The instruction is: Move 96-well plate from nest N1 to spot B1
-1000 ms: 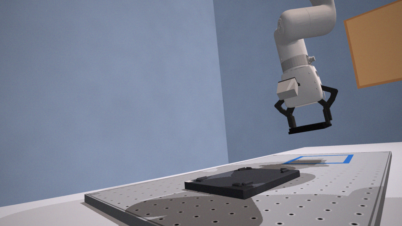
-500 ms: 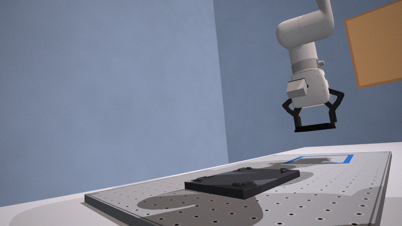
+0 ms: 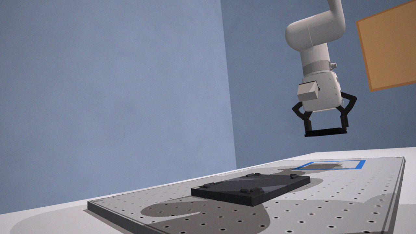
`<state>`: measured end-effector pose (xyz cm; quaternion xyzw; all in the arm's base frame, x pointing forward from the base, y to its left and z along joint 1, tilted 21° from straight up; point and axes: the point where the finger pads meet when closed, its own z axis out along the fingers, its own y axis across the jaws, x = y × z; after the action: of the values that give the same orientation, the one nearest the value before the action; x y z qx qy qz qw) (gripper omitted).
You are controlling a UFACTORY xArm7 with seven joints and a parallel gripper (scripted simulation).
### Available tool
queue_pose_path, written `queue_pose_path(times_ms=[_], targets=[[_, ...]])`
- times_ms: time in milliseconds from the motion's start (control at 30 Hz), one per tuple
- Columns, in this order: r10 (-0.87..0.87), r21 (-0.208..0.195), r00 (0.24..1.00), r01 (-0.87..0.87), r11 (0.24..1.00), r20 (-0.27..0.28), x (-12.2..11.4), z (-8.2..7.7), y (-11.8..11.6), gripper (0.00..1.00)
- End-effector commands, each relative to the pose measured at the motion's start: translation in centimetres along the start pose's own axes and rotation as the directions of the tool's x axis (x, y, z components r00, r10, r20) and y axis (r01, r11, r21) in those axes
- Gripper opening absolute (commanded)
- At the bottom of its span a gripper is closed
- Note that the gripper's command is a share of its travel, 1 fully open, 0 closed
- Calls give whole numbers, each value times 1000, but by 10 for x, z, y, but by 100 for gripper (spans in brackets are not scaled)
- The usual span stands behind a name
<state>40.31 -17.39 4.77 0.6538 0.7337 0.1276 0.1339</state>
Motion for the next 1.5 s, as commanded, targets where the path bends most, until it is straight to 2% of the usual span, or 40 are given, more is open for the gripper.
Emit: queue_pose_path(times_ms=[0, 600, 1467], targets=[[1, -3, 1000, -1, 1000, 2, -1, -1, 1, 0], [1, -3, 1000, -1, 1000, 2, 0, 1, 1, 0], [1, -3, 1000, -1, 1000, 2, 0, 41, 1, 0]])
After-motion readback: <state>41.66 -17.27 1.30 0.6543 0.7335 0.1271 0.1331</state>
